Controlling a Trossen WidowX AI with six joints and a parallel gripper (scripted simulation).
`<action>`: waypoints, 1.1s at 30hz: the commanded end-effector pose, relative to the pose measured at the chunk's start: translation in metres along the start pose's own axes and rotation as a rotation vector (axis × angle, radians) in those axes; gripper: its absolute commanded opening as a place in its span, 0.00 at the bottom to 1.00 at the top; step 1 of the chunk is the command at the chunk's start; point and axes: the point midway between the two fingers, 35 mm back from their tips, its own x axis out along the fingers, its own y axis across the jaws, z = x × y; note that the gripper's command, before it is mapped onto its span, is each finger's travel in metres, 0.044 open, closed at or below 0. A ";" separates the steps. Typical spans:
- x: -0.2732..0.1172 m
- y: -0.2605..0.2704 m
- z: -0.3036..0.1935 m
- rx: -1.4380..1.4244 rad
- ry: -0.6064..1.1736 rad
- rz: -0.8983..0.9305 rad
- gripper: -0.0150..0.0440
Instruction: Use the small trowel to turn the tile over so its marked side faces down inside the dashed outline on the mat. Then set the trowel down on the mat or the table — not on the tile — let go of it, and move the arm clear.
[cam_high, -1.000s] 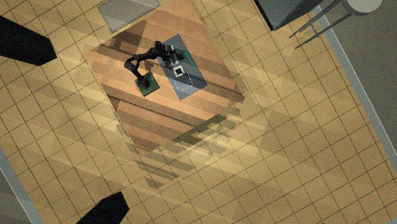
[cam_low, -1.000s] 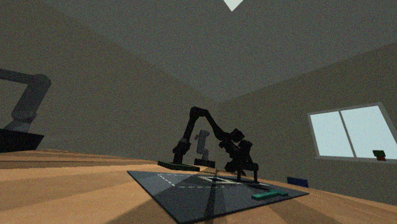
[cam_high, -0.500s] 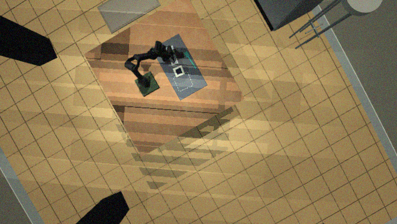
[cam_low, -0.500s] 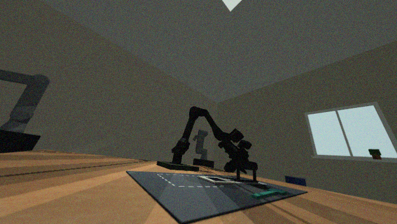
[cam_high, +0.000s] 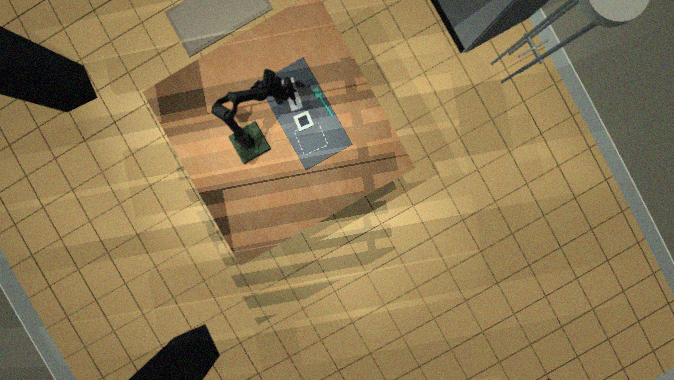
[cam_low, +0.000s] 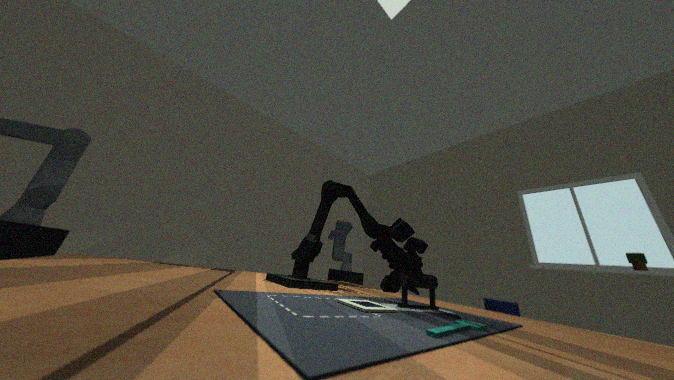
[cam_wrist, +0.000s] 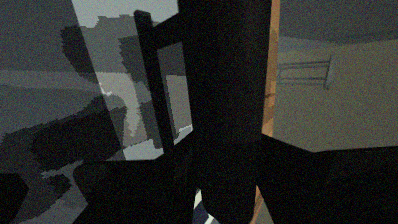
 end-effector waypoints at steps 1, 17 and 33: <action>-0.007 -0.010 0.001 0.000 -0.001 -0.001 0.25; -0.038 -0.046 -0.001 0.003 -0.008 -0.001 0.25; -0.028 -0.040 -0.028 0.027 -0.127 0.002 0.25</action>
